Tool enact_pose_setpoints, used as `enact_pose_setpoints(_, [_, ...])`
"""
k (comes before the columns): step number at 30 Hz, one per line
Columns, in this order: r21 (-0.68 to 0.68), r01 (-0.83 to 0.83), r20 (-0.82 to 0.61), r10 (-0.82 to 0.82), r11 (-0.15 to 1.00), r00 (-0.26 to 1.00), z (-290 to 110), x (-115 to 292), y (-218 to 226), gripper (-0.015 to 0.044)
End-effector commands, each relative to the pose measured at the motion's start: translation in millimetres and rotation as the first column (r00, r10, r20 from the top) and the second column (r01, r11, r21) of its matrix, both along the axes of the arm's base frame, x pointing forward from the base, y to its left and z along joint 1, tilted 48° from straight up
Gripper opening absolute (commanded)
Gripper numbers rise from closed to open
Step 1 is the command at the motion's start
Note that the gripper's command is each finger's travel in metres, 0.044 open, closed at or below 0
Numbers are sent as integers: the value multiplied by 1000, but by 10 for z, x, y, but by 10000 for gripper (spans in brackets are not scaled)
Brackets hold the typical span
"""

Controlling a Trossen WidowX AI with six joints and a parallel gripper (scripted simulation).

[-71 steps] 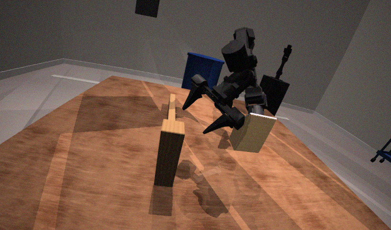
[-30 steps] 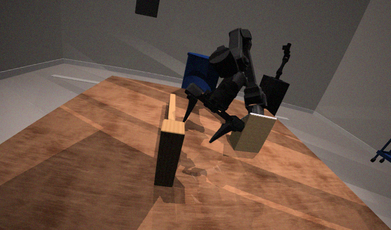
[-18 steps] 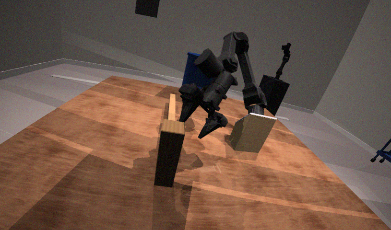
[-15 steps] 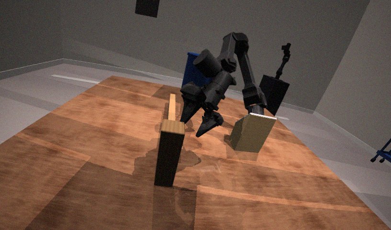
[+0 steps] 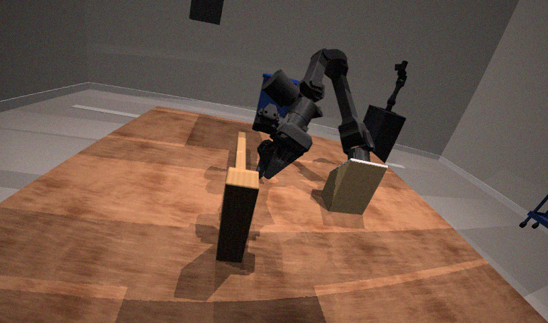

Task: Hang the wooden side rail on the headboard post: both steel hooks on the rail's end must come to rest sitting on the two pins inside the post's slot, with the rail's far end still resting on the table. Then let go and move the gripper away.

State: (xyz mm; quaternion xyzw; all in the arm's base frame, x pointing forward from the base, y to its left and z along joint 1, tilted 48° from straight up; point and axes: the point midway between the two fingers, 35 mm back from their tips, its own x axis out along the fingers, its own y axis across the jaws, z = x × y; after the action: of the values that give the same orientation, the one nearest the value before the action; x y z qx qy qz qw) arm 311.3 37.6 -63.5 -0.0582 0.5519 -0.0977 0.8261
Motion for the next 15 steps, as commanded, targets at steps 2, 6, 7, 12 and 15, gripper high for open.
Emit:
enact_pose_setpoints(2, [-118,-536,-136,521,836,843,92,41,-60,440])
enact_pose_setpoints(6, [-165,-753,-211,723,637,658,147,76,-89,440])
enact_pose_setpoints(7, [-175,-797,-231,763,578,604,162,85,-96,440])
enact_pose_setpoints(12, [-197,-886,-281,842,419,460,198,106,-115,440])
enact_pose_setpoints(15, [-197,-886,-281,842,419,460,198,106,-115,440])
